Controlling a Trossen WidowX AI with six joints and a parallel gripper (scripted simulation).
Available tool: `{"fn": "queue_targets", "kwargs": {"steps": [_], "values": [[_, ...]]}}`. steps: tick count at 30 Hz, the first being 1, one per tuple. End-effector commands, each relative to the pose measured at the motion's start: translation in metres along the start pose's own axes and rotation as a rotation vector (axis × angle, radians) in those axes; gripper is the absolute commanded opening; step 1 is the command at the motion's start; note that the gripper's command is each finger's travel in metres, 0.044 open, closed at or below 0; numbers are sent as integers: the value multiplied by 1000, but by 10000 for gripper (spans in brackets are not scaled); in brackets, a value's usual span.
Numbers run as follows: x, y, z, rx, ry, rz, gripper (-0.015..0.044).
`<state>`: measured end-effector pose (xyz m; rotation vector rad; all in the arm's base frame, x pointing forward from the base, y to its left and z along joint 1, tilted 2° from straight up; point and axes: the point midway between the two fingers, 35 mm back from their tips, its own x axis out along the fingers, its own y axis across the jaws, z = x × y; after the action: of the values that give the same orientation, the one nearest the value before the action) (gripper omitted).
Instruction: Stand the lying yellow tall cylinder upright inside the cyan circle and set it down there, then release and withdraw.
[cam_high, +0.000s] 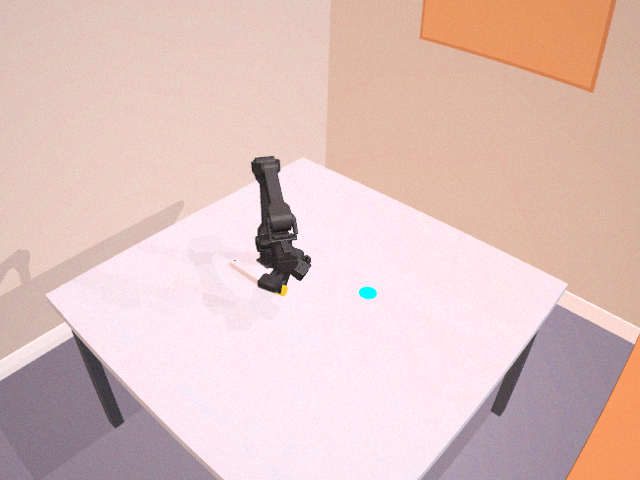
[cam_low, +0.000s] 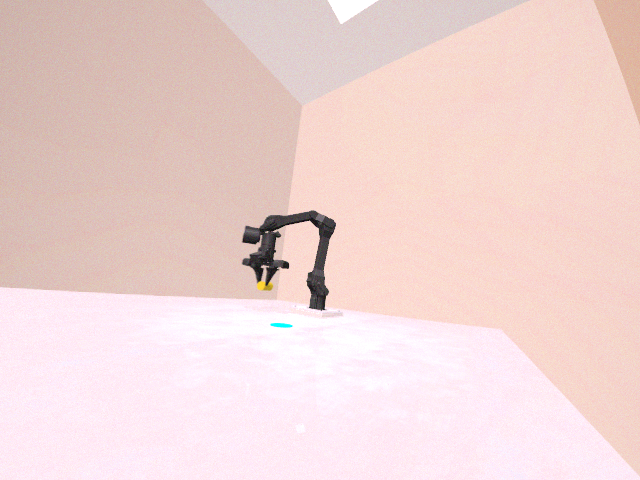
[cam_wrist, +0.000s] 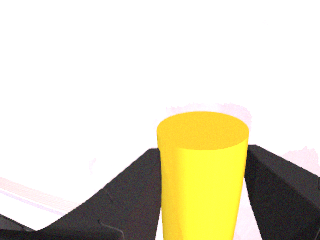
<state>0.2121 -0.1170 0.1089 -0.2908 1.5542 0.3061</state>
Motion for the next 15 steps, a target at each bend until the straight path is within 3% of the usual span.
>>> {"fn": "queue_targets", "kwargs": {"steps": [1, 15], "values": [[-15, 2, -1, -4, -1, -1, 105], [-26, 9, 10, -25, 3, 6, 105]]}}
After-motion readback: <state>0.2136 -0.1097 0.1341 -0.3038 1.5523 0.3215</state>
